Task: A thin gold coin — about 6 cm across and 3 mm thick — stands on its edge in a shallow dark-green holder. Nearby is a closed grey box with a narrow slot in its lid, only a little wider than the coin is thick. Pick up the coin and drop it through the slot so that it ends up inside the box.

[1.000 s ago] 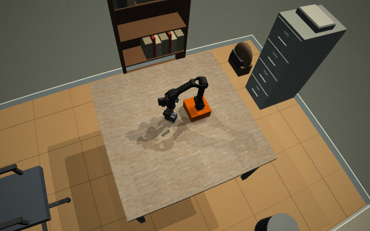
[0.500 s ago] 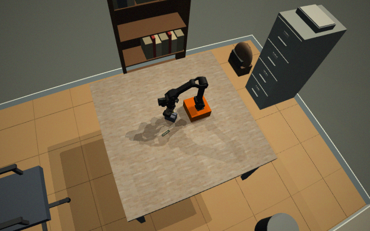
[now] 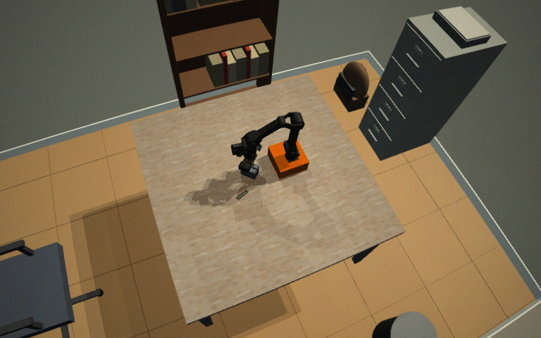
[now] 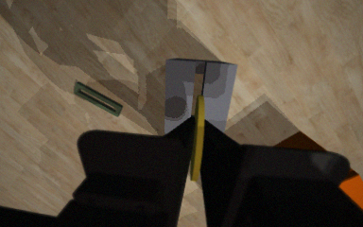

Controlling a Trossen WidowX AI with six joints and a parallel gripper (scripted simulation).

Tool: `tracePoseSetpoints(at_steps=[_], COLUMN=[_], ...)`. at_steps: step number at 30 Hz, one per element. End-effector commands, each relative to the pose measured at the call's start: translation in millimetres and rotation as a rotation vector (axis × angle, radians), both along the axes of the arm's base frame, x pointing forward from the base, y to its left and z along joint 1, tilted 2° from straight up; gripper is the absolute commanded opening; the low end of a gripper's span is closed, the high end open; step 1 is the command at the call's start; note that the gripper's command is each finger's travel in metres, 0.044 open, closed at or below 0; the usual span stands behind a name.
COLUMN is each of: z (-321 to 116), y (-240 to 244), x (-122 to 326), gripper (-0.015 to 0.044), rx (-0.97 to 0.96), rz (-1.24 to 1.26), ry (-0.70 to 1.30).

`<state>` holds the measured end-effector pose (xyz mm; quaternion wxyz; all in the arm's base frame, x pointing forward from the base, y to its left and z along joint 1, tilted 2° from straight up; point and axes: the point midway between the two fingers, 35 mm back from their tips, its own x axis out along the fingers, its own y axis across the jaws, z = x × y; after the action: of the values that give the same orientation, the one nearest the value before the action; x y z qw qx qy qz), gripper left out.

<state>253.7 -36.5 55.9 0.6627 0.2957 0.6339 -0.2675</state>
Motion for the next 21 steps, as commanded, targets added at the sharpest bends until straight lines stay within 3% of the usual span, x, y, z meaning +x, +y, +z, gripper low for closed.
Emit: tracePoseSetpoints(at_steps=[1,21], z=[-3.1,-10.5], y=[0.2,0.6], x=[-2.4,-1.8], gripper=[0.0000,0.0000], rx=[0.001,0.001], rz=[-0.005,-0.004], ry=[0.007,0.007])
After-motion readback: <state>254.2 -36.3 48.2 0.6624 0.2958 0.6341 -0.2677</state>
